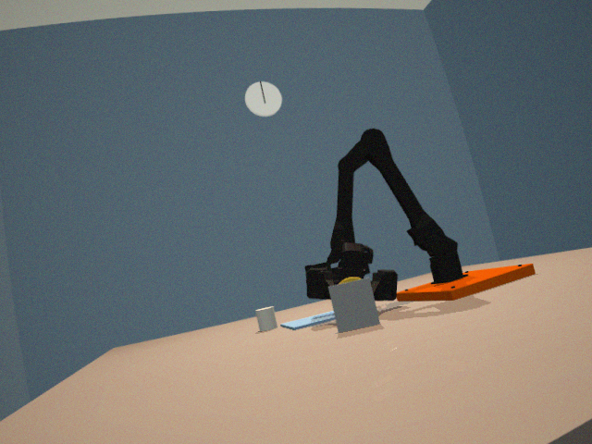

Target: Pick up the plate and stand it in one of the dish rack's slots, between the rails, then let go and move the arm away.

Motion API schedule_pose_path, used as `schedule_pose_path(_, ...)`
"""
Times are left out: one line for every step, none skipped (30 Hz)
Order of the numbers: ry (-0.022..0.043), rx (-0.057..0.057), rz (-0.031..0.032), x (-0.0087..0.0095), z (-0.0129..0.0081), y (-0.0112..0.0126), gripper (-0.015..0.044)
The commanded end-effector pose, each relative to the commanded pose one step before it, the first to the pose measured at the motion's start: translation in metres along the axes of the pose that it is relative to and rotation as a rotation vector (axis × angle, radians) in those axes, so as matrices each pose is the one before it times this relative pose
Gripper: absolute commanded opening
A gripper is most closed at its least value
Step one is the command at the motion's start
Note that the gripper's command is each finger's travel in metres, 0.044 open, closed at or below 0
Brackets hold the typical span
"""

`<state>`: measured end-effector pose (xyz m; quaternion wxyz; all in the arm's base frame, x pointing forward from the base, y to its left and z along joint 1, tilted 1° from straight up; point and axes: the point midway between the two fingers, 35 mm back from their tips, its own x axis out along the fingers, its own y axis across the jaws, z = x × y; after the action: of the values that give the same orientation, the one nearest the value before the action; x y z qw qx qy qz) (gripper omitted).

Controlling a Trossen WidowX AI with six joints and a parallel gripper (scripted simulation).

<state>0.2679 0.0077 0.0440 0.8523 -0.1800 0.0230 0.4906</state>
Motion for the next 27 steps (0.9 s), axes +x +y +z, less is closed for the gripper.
schedule_pose_path(-0.00024, -0.0071, -0.00175, -0.00064, 0.00215, -0.00194, 0.0000)
schedule_pose_path(0.00000, 0.0000, 0.00000, 0.00000, 0.00000, 0.00000, 0.0000)
schedule_pose_path(0.00000, 0.0000, 0.00000, 0.00000, 0.00000, 0.00000, 0.0000)
schedule_pose_path(0.00000, 0.0000, 0.00000, 0.00000, 0.00000, 0.00000, 0.0000)
schedule_pose_path(0.00000, 0.0000, 0.00000, 0.00000, 0.00000, 0.00000, 0.0000)
schedule_pose_path(0.00000, 0.0000, 0.00000, 0.00000, 0.00000, 0.00000, 0.0000)
schedule_pose_path(0.00000, 0.0000, 0.00000, 0.00000, 0.00000, 0.00000, 0.0000)
schedule_pose_path(0.00000, 0.0000, 0.00000, 0.00000, 0.00000, 0.00000, 0.0000)
schedule_pose_path(0.00000, 0.0000, 0.00000, 0.00000, 0.00000, 0.00000, 0.0000)
schedule_pose_path(0.00085, 0.0000, 0.00025, 0.00013, -0.00035, 0.00030, 0.0026)
schedule_pose_path(0.00000, 0.0000, 0.00000, 0.00000, 0.00000, 0.00000, 0.0053)
schedule_pose_path(0.00000, 0.0000, 0.00000, 0.00000, 0.00000, 0.00000, 0.0079)
schedule_pose_path(0.00000, 0.0000, 0.00000, 0.00000, 0.00000, 0.00000, 0.0105)
schedule_pose_path(0.00000, 0.0000, 0.00000, 0.00000, 0.00000, 0.00000, 0.0131)
schedule_pose_path(0.00000, 0.0000, 0.00000, 0.00000, 0.00000, 0.00000, 0.0157)
schedule_pose_path(0.00000, 0.0000, 0.00000, 0.00000, 0.00000, 0.00000, 0.0184)
schedule_pose_path(0.00000, 0.0000, 0.00000, 0.00000, 0.00000, 0.00000, 0.0210)
schedule_pose_path(0.00000, 0.0000, 0.00000, 0.00000, 0.00000, 0.00000, 0.0236)
schedule_pose_path(0.00000, 0.0000, 0.00000, 0.00000, 0.00000, 0.00000, 0.0263)
schedule_pose_path(0.00000, 0.0000, 0.00000, 0.00000, 0.00000, 0.00000, 0.0289)
schedule_pose_path(0.00000, 0.0000, 0.00000, 0.00000, 0.00000, 0.00000, 0.0315)
schedule_pose_path(0.00000, 0.0000, 0.00000, 0.00000, 0.00000, 0.00000, 0.0341)
schedule_pose_path(0.00000, 0.0000, 0.00000, 0.00000, 0.00000, 0.00000, 0.0368)
schedule_pose_path(0.00000, 0.0000, 0.00000, 0.00000, 0.00000, 0.00000, 0.0394)
schedule_pose_path(0.00000, 0.0000, 0.00000, 0.00000, 0.00000, 0.00000, 0.0400)
schedule_pose_path(0.00000, 0.0000, 0.00000, 0.00000, 0.00000, 0.00000, 0.0400)
schedule_pose_path(0.00000, 0.0000, 0.00000, 0.00000, 0.00000, 0.00000, 0.0400)
